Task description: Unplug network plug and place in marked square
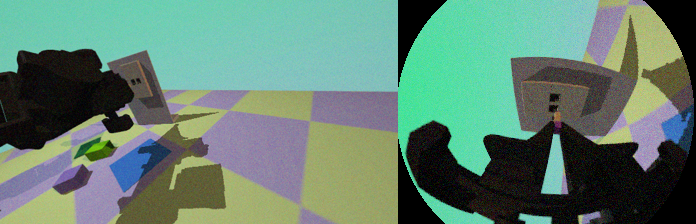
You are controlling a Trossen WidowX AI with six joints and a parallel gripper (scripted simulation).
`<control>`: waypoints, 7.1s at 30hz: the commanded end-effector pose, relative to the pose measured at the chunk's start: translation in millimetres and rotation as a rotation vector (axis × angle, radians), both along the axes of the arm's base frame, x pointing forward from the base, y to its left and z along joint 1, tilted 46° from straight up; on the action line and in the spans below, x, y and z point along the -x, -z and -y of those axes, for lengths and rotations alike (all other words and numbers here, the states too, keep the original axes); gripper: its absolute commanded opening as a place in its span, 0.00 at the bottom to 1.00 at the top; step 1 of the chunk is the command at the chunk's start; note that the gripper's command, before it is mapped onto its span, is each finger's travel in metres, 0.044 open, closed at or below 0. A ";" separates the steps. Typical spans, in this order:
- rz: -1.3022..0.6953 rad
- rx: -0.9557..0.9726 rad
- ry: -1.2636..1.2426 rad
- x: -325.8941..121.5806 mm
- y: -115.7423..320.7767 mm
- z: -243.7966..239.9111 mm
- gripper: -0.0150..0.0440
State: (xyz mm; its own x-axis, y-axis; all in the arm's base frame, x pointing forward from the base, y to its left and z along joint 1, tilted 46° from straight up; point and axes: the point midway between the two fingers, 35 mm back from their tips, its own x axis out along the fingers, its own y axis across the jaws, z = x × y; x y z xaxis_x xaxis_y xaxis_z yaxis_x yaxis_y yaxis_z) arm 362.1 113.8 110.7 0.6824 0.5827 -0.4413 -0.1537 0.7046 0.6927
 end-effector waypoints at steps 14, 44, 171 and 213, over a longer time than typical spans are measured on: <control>-0.001 0.002 -0.006 7.6 -2.8 4.7 0.25; -0.002 0.001 -0.001 18.6 -11.8 9.1 0.25; 0.038 0.124 1.387 28.4 28.3 147.8 0.25; 0.035 0.122 1.390 40.3 21.1 136.6 0.52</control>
State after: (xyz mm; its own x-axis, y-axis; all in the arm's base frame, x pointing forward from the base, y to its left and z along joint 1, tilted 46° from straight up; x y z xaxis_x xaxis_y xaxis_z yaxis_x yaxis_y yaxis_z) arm 324.3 -24.4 87.8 0.6771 -0.6098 -0.4119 0.6969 0.3517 0.6250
